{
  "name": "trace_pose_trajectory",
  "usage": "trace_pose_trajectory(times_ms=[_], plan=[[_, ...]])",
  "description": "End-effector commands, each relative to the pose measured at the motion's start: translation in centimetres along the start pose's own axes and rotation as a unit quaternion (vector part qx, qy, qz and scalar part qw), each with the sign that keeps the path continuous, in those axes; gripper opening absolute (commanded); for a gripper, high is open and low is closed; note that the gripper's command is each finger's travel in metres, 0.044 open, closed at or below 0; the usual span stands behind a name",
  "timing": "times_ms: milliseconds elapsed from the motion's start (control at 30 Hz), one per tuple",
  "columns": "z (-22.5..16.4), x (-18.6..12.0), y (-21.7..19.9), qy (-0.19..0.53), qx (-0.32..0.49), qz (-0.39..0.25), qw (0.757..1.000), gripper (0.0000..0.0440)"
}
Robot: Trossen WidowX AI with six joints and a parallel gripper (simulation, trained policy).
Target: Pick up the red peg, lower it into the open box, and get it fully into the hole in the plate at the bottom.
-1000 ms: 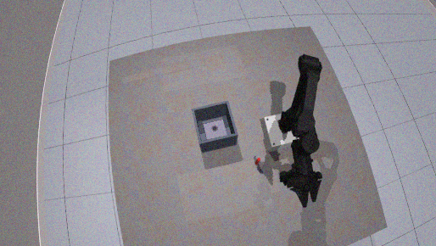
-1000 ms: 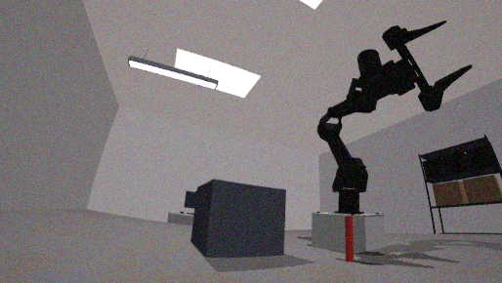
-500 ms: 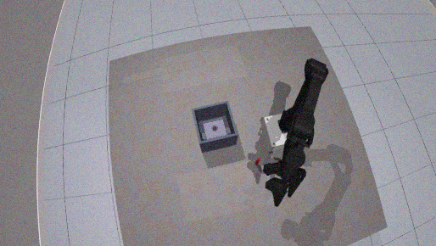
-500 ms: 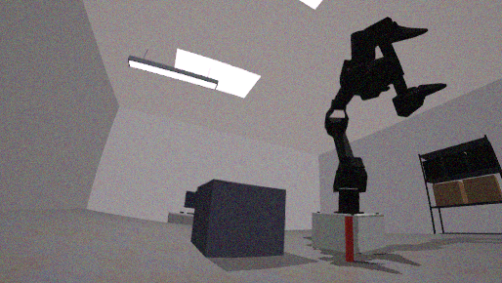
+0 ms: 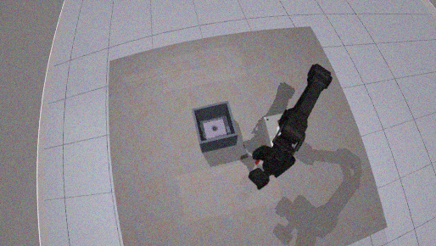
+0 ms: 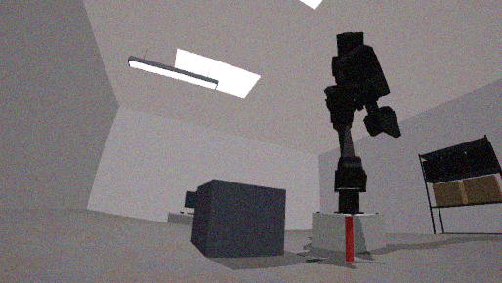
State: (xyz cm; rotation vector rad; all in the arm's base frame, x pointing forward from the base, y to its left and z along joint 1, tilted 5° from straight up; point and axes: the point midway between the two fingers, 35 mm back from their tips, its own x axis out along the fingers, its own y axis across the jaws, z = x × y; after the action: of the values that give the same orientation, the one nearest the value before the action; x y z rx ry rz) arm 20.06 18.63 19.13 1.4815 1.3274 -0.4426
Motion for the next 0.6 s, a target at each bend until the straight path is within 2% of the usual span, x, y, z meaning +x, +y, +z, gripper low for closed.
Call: trace_pose_trajectory(times_ms=[0,567], plan=[[1.6,0.1,-1.0,-0.035,0.011,-0.038,0.999,0.0440],[6.5,1.0,-6.1,-0.141,0.048,-0.197,0.969,0.0438]])
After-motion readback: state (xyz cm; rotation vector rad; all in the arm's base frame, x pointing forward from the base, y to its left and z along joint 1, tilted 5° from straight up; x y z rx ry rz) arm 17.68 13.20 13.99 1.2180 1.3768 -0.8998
